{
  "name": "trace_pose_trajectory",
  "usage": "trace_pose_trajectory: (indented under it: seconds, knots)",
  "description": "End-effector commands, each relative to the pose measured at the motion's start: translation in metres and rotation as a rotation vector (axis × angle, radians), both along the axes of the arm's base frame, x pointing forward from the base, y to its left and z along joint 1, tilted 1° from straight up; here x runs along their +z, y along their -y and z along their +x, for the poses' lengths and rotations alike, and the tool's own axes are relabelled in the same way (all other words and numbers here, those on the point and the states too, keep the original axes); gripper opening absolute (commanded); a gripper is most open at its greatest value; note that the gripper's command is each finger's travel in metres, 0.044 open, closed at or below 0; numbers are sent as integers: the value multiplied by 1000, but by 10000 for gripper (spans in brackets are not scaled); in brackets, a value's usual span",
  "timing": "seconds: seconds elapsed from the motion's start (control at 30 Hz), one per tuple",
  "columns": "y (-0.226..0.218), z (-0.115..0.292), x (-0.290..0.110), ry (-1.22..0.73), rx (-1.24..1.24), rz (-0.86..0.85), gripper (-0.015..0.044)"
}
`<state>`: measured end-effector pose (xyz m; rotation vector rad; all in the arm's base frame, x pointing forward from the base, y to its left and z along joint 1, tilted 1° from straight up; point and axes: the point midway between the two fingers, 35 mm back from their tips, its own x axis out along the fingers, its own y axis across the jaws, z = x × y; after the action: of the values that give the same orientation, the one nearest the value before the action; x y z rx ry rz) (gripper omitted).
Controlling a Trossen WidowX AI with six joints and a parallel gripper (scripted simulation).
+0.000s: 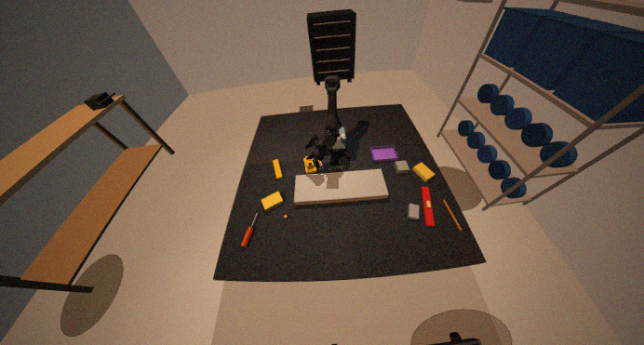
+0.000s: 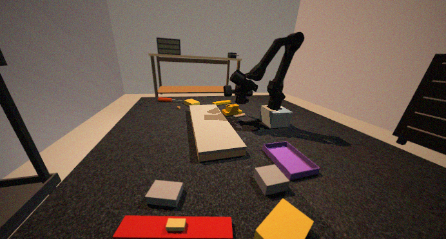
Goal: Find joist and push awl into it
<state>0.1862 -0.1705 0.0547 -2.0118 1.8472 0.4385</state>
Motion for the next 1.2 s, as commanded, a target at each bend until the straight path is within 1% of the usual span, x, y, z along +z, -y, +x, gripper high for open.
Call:
trace_pose_trajectory:
  seconds: [0.0,0.13,0.23,0.33,0.43,0.53,0.97,1.17]
  knots:
    - [9,4,-11,139,-102,168,440]
    - [18,5,-29,389,-355,483,440]
    - [26,3,-34,562,-573,681,440]
    - [27,1,-36,691,-764,836,440]
    - [23,-2,-38,826,-1025,1028,440]
    - [20,-2,-36,911,-1212,1151,440]
    - [21,-1,-36,918,-1229,1161,440]
    - [21,-1,-44,918,-1229,1161,440]
